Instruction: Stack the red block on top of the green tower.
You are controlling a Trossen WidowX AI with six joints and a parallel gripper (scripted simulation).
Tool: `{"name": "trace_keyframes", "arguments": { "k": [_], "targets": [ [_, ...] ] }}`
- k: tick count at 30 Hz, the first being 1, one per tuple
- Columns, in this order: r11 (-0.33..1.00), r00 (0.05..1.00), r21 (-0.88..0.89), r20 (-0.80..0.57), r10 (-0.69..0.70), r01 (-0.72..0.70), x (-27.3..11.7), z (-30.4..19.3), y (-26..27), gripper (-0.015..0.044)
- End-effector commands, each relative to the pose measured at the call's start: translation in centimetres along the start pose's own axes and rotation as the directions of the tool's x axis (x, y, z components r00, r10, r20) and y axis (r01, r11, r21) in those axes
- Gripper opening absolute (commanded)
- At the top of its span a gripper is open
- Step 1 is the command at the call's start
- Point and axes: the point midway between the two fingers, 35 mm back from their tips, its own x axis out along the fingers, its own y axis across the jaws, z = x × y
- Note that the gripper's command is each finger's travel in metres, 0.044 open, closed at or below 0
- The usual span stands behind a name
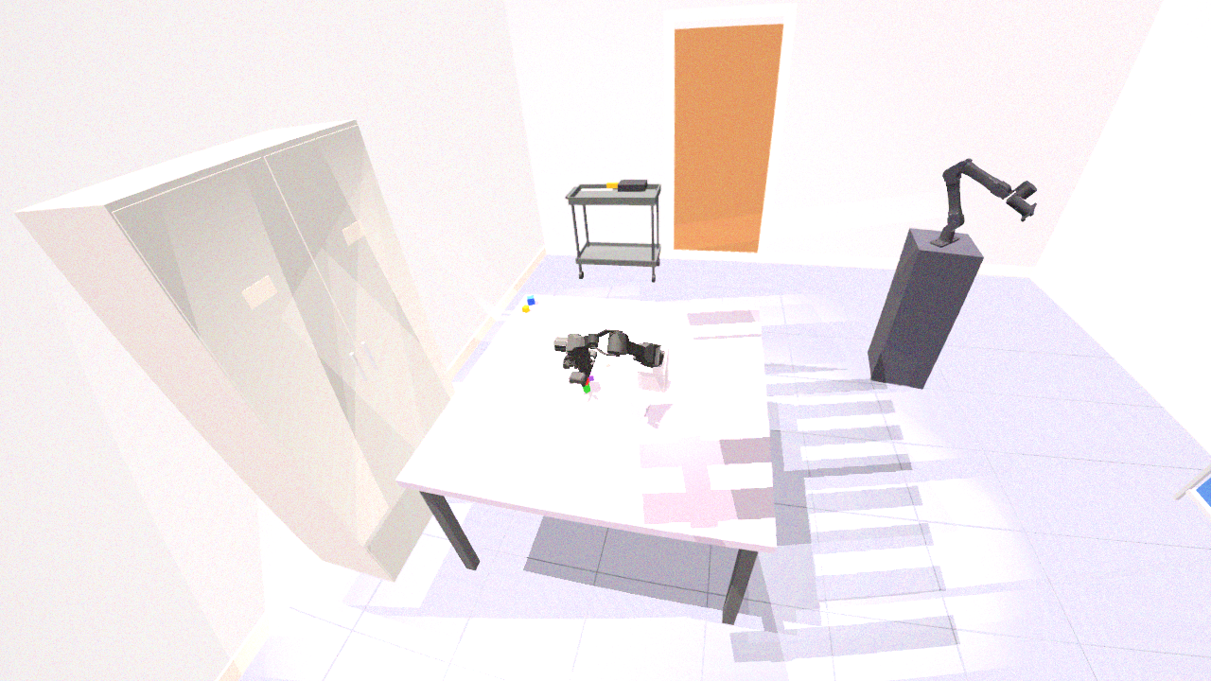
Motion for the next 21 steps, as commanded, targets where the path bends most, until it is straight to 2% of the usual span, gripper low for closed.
{"name": "trace_keyframes", "arguments": {
  "k": [1, 4, 21],
  "targets": [
    [1.0, 1.0, -0.001, 0.0, -0.001, 0.001, 0.02, 0.0, -0.03, 0.0368],
    [1.0, 1.0, -0.001, 0.0, -0.001, 0.001, 0.02, 0.0, -0.03, 0.044],
    [1.0, 1.0, -0.001, 0.0, -0.001, 0.001, 0.02, 0.0, -0.03, 0.044]
  ]
}}
